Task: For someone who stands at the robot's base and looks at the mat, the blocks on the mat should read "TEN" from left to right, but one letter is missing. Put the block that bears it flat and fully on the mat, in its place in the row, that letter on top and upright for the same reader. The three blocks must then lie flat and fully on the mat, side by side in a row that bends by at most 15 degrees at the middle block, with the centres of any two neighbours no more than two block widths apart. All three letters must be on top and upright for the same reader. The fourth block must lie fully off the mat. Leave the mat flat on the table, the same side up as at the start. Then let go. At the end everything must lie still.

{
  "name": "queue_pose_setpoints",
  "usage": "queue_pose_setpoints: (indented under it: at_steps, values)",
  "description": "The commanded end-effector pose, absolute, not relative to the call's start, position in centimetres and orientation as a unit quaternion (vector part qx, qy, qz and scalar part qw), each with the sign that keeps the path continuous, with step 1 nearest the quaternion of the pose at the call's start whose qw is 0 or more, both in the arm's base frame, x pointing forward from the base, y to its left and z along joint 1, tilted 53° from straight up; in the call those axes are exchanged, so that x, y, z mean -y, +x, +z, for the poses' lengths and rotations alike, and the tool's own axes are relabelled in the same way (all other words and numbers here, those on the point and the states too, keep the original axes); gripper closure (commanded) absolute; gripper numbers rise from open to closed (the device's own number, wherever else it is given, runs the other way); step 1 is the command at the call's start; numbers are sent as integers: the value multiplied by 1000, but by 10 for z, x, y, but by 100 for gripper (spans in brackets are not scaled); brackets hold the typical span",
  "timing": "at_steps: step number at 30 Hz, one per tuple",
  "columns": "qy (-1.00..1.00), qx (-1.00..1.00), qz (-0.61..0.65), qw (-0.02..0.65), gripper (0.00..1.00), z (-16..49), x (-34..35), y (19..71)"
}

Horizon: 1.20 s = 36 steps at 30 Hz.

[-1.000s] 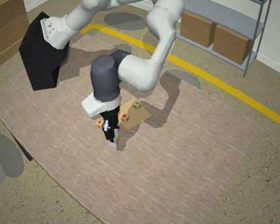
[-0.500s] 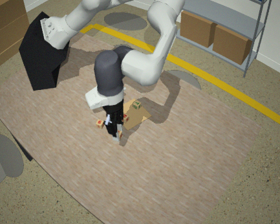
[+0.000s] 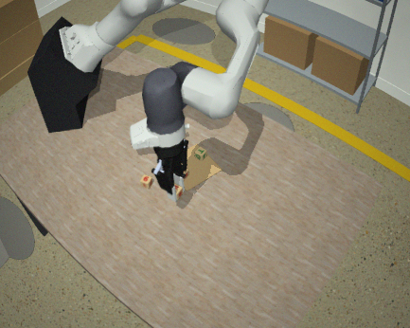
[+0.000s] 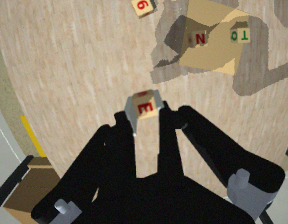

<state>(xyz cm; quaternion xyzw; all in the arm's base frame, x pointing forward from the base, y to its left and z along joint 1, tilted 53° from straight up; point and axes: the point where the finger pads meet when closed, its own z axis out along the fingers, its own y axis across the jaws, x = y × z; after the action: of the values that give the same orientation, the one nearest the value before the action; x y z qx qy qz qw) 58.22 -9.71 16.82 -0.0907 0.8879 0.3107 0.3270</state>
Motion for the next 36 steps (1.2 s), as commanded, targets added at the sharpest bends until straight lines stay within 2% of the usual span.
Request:
queue_pose_setpoints:
  at_steps: [1, 36]
  values:
    - [-39, -894, 324, 308, 84, 167, 98, 580]
    - [171, -877, 389, 222, 84, 185, 57, 552]
